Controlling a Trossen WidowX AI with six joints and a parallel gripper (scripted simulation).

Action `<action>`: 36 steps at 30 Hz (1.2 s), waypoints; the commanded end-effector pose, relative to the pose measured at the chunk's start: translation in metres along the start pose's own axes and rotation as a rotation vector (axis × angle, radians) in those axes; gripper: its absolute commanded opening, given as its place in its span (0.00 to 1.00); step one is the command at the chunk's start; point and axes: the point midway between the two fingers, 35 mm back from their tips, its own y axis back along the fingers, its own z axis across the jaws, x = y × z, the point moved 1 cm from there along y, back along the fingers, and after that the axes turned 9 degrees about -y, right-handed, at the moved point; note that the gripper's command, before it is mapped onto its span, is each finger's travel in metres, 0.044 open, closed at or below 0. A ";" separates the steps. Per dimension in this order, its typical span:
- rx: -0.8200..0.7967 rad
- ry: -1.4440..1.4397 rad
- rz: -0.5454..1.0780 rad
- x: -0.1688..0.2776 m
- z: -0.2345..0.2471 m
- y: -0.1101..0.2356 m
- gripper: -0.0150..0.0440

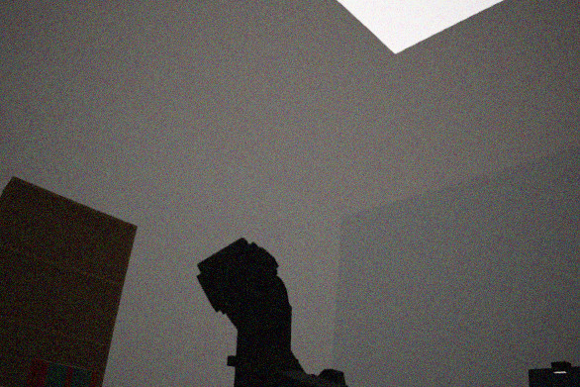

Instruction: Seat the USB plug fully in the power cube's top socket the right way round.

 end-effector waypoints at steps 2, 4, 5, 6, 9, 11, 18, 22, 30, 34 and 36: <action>0.003 0.004 0.002 0.000 0.000 -0.001 0.25; 0.003 0.004 0.002 0.000 0.000 -0.001 0.25; 0.003 0.004 0.002 0.000 0.000 -0.001 0.25; 0.003 0.004 0.002 0.000 0.000 -0.001 0.25; 0.003 0.004 0.002 0.000 0.000 -0.001 0.25; 0.003 0.004 0.002 0.000 0.000 -0.002 0.25; 0.003 0.004 0.002 0.000 0.000 -0.003 0.25; 0.003 0.004 0.002 0.000 0.000 -0.003 0.25; 0.003 0.004 0.002 0.000 0.000 -0.004 0.25; 0.003 0.004 0.002 0.001 0.000 -0.004 0.25; 0.003 0.004 0.002 0.001 0.000 -0.005 0.25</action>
